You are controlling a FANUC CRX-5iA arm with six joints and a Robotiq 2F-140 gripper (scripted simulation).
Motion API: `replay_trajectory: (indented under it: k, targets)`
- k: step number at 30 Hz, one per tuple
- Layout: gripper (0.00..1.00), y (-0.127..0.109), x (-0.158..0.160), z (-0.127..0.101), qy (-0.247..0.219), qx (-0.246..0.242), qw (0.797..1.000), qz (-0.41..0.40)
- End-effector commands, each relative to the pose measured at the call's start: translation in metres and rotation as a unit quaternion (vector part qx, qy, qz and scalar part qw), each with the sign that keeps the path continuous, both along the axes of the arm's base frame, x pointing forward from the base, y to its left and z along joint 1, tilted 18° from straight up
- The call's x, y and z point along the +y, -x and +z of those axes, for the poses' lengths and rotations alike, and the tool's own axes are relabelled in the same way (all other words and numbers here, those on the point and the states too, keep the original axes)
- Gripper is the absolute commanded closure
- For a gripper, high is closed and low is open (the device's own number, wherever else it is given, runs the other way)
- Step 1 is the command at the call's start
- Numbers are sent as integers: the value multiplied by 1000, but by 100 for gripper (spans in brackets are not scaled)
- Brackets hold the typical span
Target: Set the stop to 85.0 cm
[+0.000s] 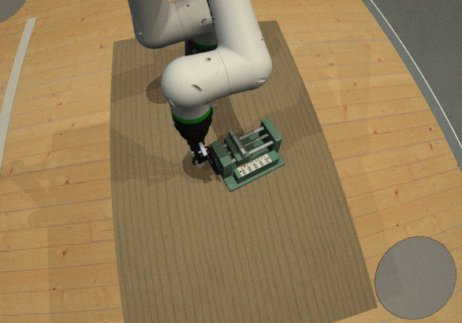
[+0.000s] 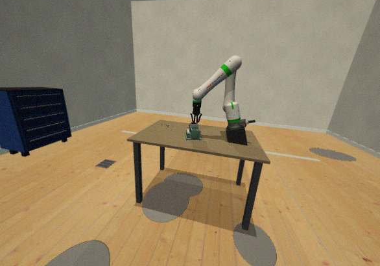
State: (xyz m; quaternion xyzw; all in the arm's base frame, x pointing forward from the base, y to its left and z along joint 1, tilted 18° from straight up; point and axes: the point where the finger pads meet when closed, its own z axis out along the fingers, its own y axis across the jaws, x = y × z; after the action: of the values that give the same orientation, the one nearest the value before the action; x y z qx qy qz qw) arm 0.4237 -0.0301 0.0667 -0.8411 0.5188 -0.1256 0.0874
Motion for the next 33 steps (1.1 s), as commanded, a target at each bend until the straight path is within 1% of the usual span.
replay_trajectory:
  k: [1, 12, 15, 24, 33]
  targets:
    - [96, 3, -1, 4, 0, 0, 1000, 0]
    - [96, 10, -1, 29, 0, 0, 1000, 0]
    - [96, 10, 0, 32, 0, 0, 1000, 0]
    - [96, -1, 7, 50, 0, 0, 1000, 0]
    - [96, -14, 14, 54, 0, 0, 1000, 0]
